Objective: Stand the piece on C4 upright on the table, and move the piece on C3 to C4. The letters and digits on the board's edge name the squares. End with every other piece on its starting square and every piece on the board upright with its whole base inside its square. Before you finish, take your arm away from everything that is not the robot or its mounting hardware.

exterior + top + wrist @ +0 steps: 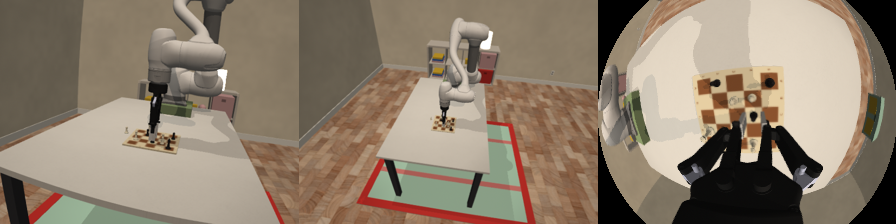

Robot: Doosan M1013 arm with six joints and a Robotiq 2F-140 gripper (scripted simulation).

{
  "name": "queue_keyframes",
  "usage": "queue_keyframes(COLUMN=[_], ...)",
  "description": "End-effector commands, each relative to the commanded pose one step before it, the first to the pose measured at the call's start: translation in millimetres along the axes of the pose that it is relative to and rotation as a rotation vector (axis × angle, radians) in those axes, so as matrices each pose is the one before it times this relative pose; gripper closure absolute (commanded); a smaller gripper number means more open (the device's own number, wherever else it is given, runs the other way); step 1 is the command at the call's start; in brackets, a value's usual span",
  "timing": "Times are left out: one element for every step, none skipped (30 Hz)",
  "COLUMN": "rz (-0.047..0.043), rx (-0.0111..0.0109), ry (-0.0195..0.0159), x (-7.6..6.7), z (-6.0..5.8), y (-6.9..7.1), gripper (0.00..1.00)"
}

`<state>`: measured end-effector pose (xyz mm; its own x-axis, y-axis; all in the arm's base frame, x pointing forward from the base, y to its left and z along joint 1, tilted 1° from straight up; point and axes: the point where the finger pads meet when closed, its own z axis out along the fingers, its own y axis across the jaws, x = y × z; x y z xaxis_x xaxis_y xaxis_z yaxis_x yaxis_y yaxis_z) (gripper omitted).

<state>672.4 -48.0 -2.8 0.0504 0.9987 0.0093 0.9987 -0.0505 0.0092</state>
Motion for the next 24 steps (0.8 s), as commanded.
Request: queue_keyframes(rz=[-0.00002, 0.00000, 0.00000, 0.00000, 0.00000, 0.00000, 0.00000, 0.00000, 0.00000, 0.00000, 0.00000, 0.00000, 0.00000, 0.00000, 0.00000, 0.00000, 0.00000, 0.00000, 0.00000, 0.00000, 0.00000, 0.00000, 0.00000, 0.00000], rx=[-0.00005, 0.00000, 0.00000, 0.00000, 0.00000, 0.00000, 0.00000, 0.00000, 0.00000, 0.00000, 0.00000, 0.00000, 0.00000, 0.00000, 0.00000, 0.00000, 0.00000, 0.00000, 0.00000, 0.00000, 0.00000, 0.00000, 0.00000, 0.00000], ry=[0.00021, 0.00000, 0.00000, 0.00000, 0.00000, 0.00000, 0.00000, 0.00000, 0.00000, 0.00000, 0.00000, 0.00000, 0.00000, 0.00000, 0.00000, 0.00000, 0.00000, 0.00000, 0.00000, 0.00000, 0.00000, 0.00000, 0.00000, 0.00000], x=[0.05, 0.00, 0.00, 0.00, 0.00, 0.00, 0.00, 0.00, 0.00, 0.00, 0.00, 0.00, 0.00, 0.00, 0.00, 0.00, 0.00, 0.00, 0.00, 0.00, 0.00, 0.00, 0.00, 0.00], z=[-14.05, -4.81, -5.14, -5.38, -5.54, -5.62, -5.58, -5.44, -5.21, 0.00, 0.00, -4.88, -4.47, -3.98, -3.42, -2.82, -2.21, -1.61, -1.06, -0.58, -0.23, -0.03, 0.00, 0.00], y=[0.01, 0.00, 0.00, 0.00, 0.00, 0.01, 0.01, 0.00, 0.00, 0.00, 0.00, 0.00, 0.00, 0.00, 0.00, 0.00, 0.00, 0.00, 0.00, 0.00, 0.00, 0.00, 0.00, 0.00], gripper=[0.80, 0.80, 0.80, 0.80, 0.80, 0.80, 0.80, 0.80, 0.80, 0.80, 0.80, 0.80, 0.80, 0.80, 0.80, 0.80, 0.80, 0.80, 0.80, 0.80, 0.80, 0.80, 0.00, 0.00])
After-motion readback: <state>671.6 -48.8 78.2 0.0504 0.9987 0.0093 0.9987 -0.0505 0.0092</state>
